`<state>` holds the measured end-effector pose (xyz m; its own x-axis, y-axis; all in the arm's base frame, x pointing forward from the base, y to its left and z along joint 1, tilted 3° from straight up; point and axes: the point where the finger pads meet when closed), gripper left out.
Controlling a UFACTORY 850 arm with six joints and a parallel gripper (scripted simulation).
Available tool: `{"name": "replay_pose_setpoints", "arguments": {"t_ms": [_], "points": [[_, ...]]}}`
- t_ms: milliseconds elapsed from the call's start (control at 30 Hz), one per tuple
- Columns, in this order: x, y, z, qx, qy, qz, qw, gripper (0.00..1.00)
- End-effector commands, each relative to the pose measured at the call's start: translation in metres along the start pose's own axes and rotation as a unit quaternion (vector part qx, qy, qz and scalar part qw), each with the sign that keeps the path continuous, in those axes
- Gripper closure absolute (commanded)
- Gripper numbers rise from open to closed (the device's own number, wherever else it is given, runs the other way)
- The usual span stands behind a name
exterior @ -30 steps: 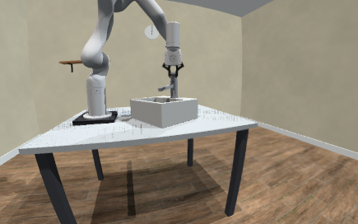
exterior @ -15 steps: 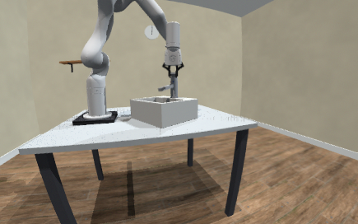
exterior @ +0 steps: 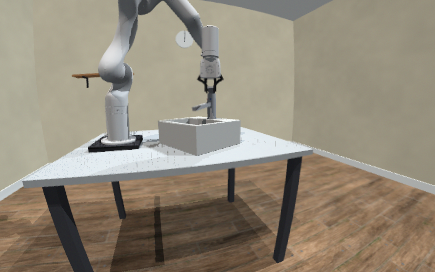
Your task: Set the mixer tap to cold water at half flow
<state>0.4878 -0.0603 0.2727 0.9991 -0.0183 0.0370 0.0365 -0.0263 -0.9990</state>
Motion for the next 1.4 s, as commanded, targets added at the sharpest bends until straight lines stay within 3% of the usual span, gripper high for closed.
{"name": "replay_pose_setpoints", "arguments": {"t_ms": [0,200,233,1367], "points": [[0.0008,-0.0027,0.0006,0.0,0.0,-0.001,1.0,1.0],[0.0008,-0.0027,0.0006,0.0,0.0,-0.001,1.0,1.0],[0.0008,-0.0027,0.0006,0.0,0.0,-0.001,1.0,0.32],[0.0008,-0.0027,0.0006,0.0,0.0,-0.001,1.0,0.32]]}}
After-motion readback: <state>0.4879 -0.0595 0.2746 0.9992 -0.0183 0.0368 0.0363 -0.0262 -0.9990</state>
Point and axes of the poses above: the point where the finger pads meet when closed, its own y axis out along the fingers, its own x axis across the jaws, z = x × y, and after that the axes turned 12 degrees about -y, right-handed
